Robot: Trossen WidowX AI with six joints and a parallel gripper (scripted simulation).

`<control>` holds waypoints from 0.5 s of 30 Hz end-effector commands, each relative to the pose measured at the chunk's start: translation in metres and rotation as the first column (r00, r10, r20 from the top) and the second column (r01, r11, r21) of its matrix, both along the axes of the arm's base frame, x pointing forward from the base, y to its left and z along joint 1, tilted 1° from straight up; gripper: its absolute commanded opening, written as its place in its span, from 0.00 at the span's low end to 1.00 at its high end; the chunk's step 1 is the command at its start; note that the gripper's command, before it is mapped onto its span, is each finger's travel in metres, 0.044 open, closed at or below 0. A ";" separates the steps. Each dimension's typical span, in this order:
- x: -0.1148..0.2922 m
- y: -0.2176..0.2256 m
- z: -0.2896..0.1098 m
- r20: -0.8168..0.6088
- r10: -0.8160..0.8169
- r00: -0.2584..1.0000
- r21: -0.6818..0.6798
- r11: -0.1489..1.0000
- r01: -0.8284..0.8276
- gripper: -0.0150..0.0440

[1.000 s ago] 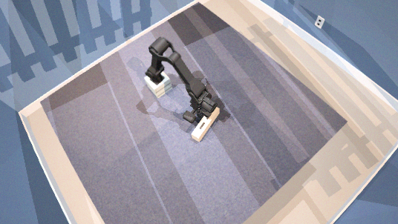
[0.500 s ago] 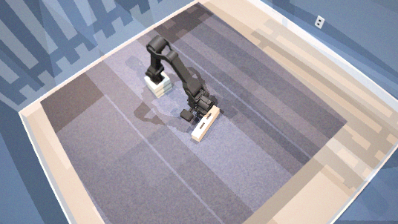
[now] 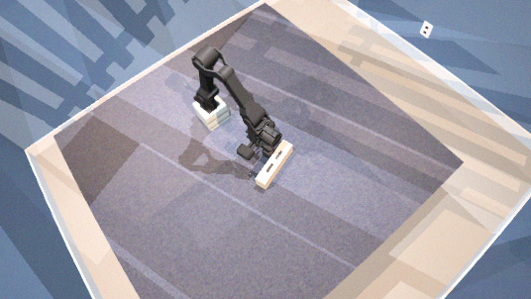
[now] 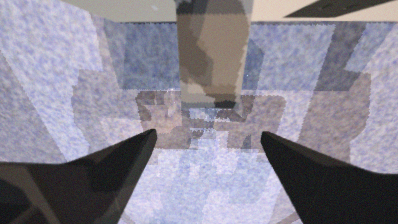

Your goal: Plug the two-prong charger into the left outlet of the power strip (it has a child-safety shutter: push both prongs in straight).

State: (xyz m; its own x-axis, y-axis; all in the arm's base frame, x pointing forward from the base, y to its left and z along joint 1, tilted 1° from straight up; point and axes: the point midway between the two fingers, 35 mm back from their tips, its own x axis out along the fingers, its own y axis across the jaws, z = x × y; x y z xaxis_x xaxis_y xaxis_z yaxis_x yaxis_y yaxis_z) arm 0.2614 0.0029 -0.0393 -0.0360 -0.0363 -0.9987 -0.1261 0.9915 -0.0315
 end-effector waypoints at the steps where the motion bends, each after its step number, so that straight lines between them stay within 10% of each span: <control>1: -0.007 0.000 -0.001 -0.005 0.006 1.000 0.002 1.000 -0.006 1.00; 15: 0.010 0.004 0.061 0.458 -0.087 0.885 0.046 0.996 0.074 1.00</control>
